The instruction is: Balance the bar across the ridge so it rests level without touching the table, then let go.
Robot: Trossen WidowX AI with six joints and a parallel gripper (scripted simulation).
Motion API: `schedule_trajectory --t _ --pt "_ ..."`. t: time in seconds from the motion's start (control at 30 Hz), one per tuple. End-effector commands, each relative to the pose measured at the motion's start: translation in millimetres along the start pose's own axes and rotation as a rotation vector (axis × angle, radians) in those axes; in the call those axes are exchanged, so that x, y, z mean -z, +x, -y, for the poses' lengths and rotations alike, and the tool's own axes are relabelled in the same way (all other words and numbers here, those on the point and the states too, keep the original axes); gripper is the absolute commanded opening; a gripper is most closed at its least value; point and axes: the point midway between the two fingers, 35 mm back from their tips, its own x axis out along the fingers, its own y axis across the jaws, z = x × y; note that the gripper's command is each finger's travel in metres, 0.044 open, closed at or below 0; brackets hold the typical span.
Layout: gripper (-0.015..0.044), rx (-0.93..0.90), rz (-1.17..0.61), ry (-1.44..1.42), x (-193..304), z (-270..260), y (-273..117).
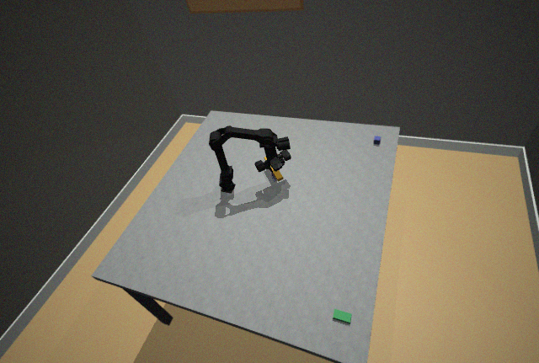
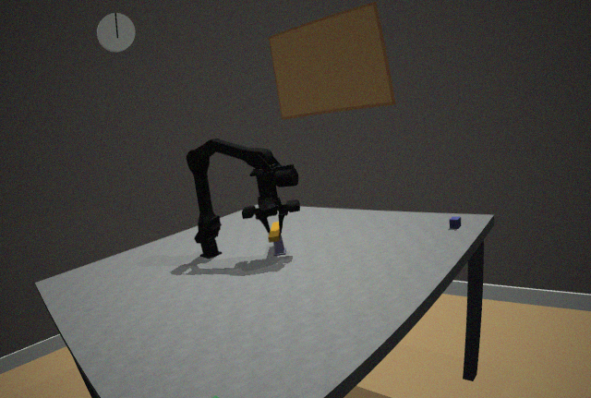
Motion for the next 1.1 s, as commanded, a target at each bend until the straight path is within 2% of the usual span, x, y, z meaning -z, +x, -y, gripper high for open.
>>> schedule_trajectory --t 0.0,1.07 --pt "0.0000 -0.002 -0.002 0.001 0.3 -0.3 0.5" --pt "0.0000 -0.002 -0.002 0.001 0.4 -0.3 3.1"
